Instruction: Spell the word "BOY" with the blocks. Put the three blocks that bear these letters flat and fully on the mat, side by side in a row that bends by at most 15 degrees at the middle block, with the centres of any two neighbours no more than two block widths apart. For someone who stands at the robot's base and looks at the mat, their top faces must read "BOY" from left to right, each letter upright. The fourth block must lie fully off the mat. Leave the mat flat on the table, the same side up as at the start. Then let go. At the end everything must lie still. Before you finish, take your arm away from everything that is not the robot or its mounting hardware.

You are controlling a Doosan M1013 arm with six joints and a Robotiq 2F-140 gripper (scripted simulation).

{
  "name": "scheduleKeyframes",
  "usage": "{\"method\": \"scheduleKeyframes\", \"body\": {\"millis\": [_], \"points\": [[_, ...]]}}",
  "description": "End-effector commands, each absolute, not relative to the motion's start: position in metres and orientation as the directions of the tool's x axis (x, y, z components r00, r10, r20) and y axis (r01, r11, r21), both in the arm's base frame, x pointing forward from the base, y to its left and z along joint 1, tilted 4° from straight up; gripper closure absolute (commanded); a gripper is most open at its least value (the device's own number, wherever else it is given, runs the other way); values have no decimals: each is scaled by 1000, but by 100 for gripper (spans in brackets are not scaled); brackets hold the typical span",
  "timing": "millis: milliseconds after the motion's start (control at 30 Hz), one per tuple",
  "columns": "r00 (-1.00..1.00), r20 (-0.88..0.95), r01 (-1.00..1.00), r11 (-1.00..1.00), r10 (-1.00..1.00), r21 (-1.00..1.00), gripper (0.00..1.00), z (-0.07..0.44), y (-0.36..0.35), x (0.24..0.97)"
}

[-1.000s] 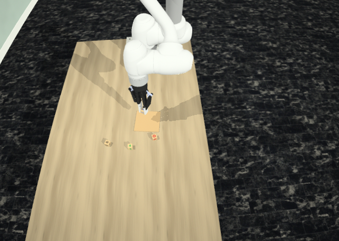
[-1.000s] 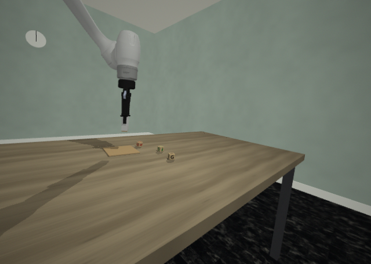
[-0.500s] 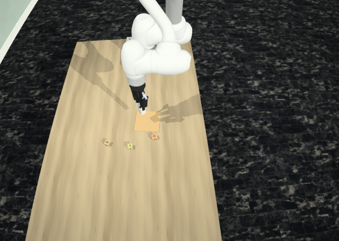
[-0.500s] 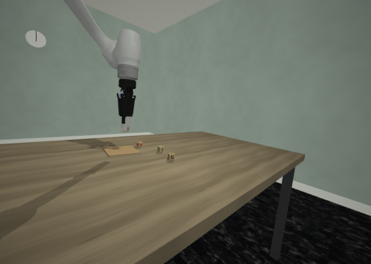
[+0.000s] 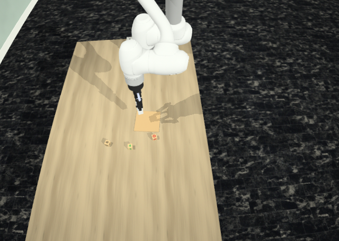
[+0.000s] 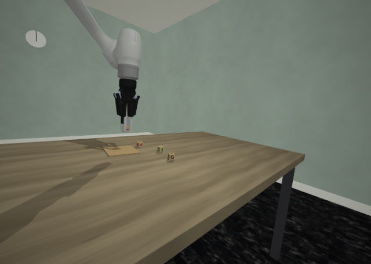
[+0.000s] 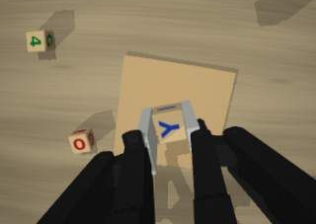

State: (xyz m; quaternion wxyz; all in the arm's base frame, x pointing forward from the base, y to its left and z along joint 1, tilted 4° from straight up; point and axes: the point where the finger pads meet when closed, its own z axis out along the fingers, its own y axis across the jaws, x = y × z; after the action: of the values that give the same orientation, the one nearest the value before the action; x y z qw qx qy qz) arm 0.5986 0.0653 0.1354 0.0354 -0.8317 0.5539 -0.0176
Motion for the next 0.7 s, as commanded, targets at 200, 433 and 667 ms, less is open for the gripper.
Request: {"method": "scheduleKeyframes", "body": {"millis": [200, 433, 667], "points": [[179, -21, -982, -177, -984, -70, 87, 135, 59, 594], [168, -22, -984, -166, -986, -69, 87, 135, 59, 594], [168, -22, -984, -166, -986, -69, 87, 135, 59, 594]]}}
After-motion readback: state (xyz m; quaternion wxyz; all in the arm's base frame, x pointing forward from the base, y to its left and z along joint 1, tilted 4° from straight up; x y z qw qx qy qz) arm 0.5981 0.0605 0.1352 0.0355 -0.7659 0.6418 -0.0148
